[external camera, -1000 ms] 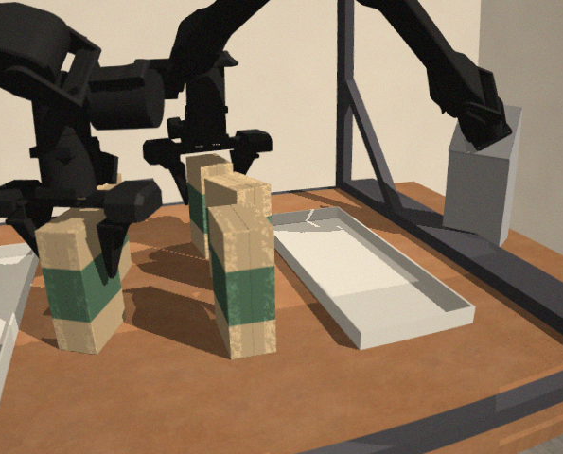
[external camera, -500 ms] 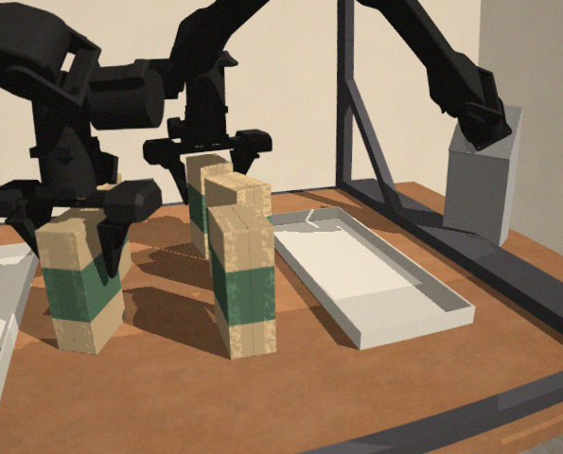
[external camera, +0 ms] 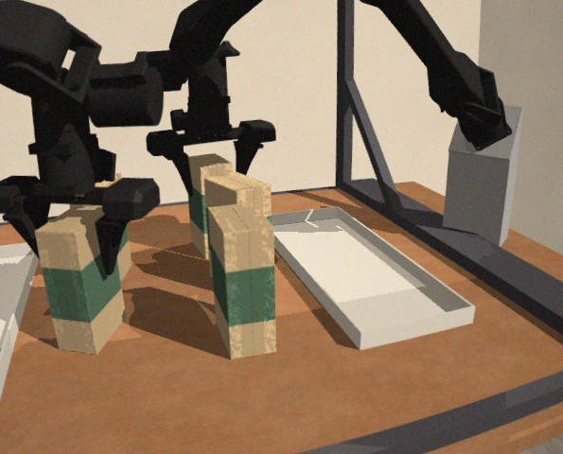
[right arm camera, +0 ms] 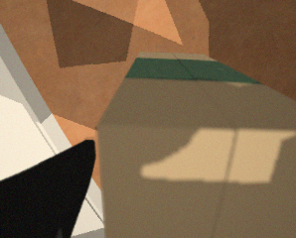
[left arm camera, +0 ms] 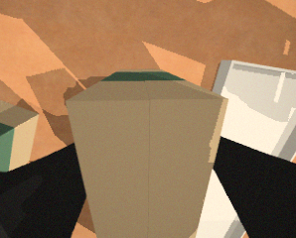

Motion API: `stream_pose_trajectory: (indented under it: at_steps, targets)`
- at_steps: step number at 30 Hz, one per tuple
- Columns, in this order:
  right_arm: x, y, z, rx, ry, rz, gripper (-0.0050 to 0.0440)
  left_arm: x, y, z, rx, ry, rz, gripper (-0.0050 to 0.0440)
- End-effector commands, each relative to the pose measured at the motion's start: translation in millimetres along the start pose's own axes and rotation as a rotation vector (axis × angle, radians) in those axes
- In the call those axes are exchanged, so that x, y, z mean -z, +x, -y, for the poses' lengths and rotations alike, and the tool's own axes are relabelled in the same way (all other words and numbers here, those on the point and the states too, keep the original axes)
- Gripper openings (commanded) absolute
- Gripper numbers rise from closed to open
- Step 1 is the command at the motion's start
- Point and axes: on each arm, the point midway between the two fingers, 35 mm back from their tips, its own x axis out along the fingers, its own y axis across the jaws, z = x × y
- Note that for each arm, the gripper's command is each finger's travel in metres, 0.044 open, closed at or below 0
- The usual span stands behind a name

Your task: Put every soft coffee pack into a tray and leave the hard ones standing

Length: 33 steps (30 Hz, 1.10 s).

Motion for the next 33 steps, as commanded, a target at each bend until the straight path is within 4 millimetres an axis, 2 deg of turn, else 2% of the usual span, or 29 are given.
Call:
stream_pose_trajectory:
  at_steps: [1,4,7,16,17,28,30,33]
  targets:
    - [6.3,-37.3,6.5,0.035,0.023,0.006,0.0364,1.1,-40.9,-9.3,-0.032,-0.027,0.023,0.0366]
    - [6.3,-62.0,5.7,0.034,0.023,0.007,0.0364,1.5,-65.7,-8.4,-0.031,-0.027,0.024,0.0366]
    - [6.3,-82.9,4.9,0.033,0.023,0.008,0.0364,1.6,-70.3,-8.2,-0.031,-0.027,0.024,0.0366]
    - [6.3,-82.9,4.8,0.033,0.023,0.008,0.0364,1.6,-70.3,-8.2,-0.031,-0.027,0.024,0.0366]
    - [6.3,-82.9,4.8,0.033,0.023,0.008,0.0364,2.3,-70.1,0.0,-0.03,-0.027,0.024,0.0366]
    - [45.2,-80.8,-77.5,0.03,0.02,0.006,0.0364,10.8,-67.9,91.8,-0.027,-0.024,0.023,0.0366]
    - [45.2,-80.8,-77.5,0.03,0.02,0.006,0.0364,10.8,-67.9,91.8,-0.027,-0.024,0.023,0.0366]
    - [56.0,-80.3,-99.9,0.03,0.019,0.006,0.0364,13.2,-67.4,116.9,-0.026,-0.024,0.023,0.0366]
